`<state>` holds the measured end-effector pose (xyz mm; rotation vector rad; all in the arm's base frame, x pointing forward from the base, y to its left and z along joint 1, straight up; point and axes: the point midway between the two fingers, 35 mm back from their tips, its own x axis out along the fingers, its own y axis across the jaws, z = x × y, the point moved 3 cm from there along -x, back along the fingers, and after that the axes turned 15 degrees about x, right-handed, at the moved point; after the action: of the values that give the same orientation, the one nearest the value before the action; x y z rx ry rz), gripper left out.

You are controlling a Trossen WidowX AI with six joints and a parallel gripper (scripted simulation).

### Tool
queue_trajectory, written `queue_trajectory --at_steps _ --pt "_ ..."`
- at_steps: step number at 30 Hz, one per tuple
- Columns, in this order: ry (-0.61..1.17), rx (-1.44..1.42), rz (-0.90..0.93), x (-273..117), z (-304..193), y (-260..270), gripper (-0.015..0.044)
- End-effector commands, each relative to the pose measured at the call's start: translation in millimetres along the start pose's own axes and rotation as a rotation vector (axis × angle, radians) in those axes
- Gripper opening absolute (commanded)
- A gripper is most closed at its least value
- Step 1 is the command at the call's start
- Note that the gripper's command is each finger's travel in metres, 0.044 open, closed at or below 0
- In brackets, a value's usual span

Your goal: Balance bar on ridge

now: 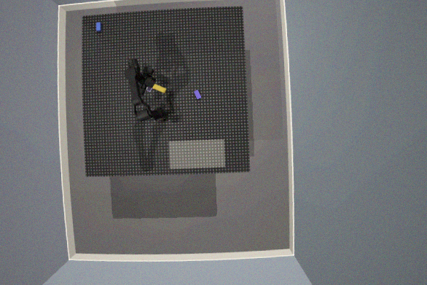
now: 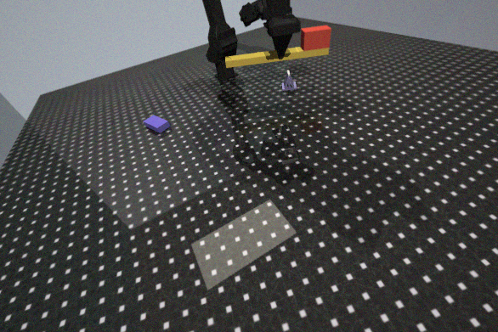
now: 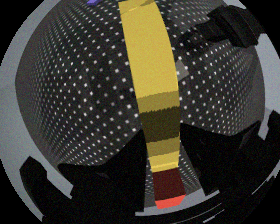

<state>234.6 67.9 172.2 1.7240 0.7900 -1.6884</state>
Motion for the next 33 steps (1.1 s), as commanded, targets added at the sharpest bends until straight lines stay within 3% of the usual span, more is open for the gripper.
queue_trajectory --at_steps 1,33 --pt "0.004 0.094 0.005 0 6 -15 0.0000" --pt "0.003 0.132 0.004 42 9 -26 0.0000"
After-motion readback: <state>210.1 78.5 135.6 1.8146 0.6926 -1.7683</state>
